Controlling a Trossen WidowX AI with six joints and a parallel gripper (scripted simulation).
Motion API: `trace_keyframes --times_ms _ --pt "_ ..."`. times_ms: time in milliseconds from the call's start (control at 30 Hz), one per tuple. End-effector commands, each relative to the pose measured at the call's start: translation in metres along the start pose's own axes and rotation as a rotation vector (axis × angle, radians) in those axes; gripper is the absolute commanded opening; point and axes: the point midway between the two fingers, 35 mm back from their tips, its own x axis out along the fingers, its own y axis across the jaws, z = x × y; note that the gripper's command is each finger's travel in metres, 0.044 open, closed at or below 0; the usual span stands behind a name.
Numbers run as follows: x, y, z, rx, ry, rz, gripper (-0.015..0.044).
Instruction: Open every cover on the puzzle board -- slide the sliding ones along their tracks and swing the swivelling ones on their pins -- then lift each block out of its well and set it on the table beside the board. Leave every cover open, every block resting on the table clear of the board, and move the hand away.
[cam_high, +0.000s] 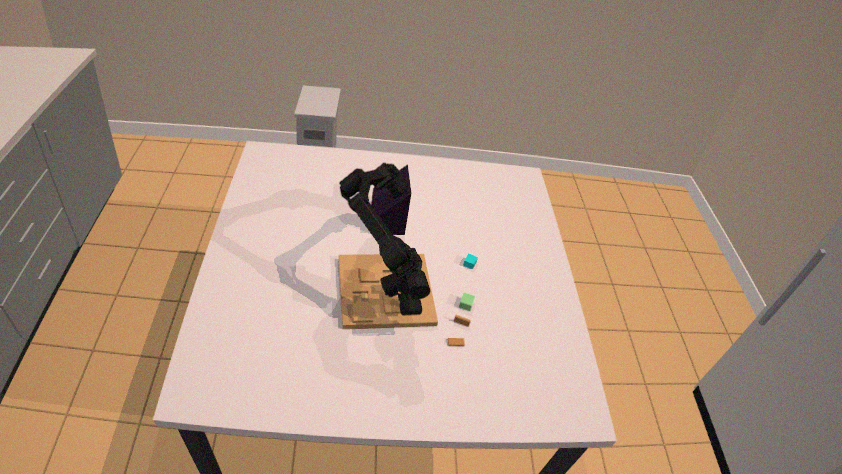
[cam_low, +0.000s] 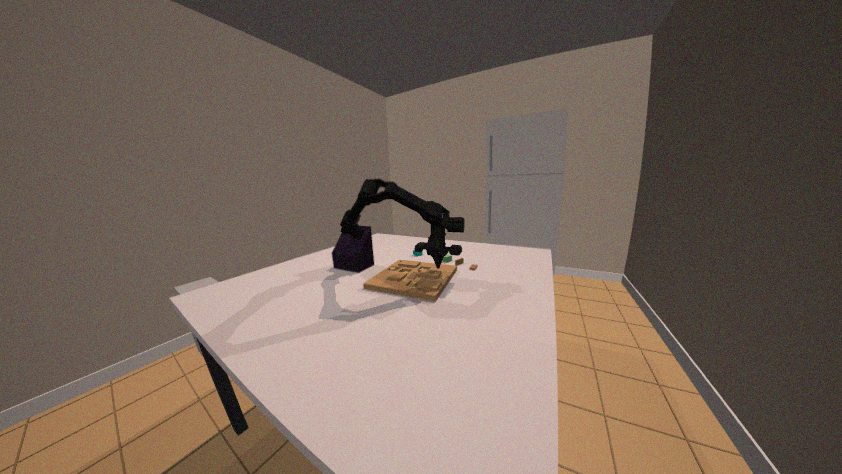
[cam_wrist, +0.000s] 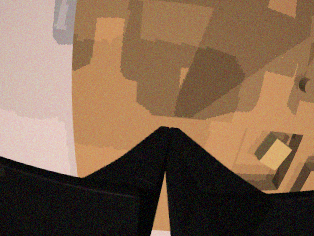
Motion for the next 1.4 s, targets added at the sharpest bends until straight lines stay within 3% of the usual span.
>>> trace_keyframes --times_ms 0,700,1367 --pt "-0.01 0.003 0.001 0.01 0.001 0.012 0.0" --pt "-0.027 -0.001 0.001 -0.008 -0.003 0.0 0.0" --pt "-0.043 -0.092 0.008 -0.927 -0.001 0.003 0.0"
